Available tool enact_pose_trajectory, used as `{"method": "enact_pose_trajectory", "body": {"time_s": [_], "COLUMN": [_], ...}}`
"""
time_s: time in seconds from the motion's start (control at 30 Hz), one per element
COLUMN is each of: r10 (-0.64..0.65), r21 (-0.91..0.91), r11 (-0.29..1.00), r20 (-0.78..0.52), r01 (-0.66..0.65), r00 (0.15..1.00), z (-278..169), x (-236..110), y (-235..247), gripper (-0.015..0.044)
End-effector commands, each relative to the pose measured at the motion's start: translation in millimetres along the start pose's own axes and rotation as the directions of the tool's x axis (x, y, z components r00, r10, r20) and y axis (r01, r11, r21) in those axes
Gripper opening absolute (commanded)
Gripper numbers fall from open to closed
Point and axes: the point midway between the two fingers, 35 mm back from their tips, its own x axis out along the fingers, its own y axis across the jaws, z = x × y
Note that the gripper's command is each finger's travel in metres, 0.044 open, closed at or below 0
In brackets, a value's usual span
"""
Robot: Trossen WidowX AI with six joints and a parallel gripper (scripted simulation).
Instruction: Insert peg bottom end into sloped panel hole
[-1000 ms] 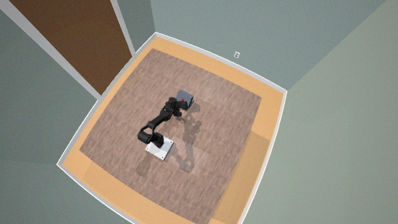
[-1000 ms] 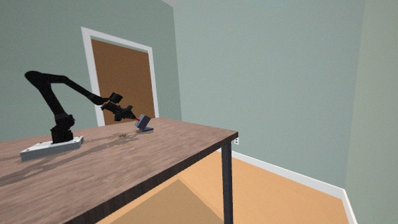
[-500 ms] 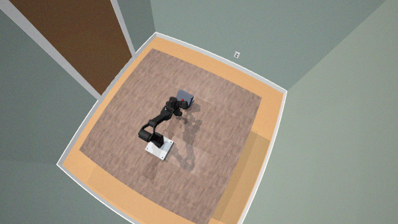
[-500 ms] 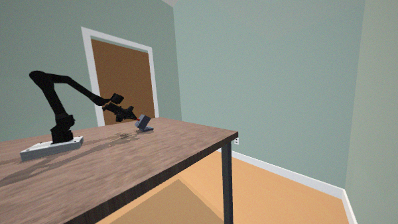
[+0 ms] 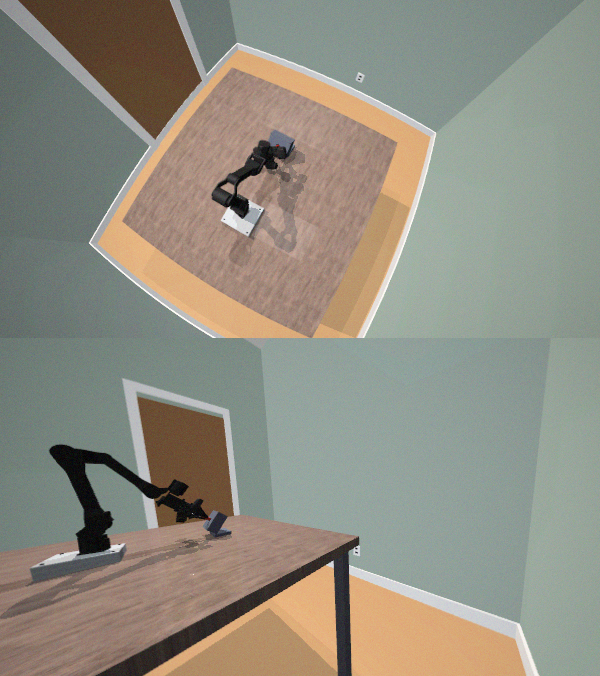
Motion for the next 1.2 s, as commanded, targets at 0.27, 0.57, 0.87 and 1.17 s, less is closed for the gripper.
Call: {"method": "enact_pose_trajectory", "body": {"time_s": [0.27, 0.57, 0.87, 1.17], "r10": [0.0, 0.0, 0.0, 0.0], "r21": [0.0, 0.0, 0.0, 0.0], "r11": [1.0, 1.0, 1.0, 1.0], "r20": [0.001, 0.001, 0.0, 0.0], "r01": [0.0, 0.0, 0.0, 0.0], "r00": [1.0, 1.0, 1.0, 1.0], "z": [-0.1, -0.1, -0.4, -1.9], "x": [0.9, 0.9, -0.7, -9.0], "y": [0.0, 0.0, 0.2, 0.9], "gripper": [0.0, 0.0184, 0.042, 0.044]}}
